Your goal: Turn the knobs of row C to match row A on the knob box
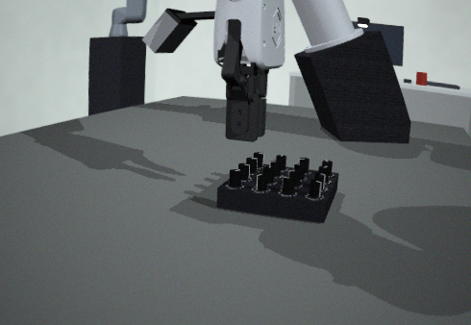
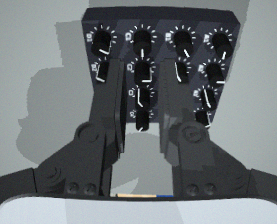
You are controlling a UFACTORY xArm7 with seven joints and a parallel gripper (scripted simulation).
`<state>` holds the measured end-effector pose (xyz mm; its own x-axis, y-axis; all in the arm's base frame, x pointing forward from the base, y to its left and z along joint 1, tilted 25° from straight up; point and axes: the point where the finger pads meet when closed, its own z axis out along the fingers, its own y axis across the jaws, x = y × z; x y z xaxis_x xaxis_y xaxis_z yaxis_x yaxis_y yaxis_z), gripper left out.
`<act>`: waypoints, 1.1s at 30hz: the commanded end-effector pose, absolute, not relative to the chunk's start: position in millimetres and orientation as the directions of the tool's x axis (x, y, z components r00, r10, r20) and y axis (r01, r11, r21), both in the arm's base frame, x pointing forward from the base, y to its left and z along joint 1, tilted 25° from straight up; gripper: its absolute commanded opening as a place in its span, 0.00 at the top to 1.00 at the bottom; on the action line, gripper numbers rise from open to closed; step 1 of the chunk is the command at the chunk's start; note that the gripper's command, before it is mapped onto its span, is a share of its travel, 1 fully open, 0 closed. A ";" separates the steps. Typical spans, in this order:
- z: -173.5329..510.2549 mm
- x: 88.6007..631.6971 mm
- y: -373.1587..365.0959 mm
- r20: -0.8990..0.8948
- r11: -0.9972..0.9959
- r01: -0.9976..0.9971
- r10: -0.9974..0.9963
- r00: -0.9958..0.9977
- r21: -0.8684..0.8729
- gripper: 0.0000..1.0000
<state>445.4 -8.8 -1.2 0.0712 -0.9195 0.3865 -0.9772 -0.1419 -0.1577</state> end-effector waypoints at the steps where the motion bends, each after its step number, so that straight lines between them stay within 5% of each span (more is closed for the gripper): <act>1: -0.1 446.4 -8.0 0.387 -0.147 -0.976 -0.919 0.076 -0.159 0.81; 18: -1.6 446.1 1.9 0.417 -0.467 -0.884 -0.806 0.421 -0.010 0.81; 33: -3.7 445.3 14.6 0.374 -0.785 -0.592 -0.501 0.780 0.183 0.81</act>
<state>444.5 10.8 -4.3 0.6990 -0.5957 0.3955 -0.6881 -0.7109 0.1454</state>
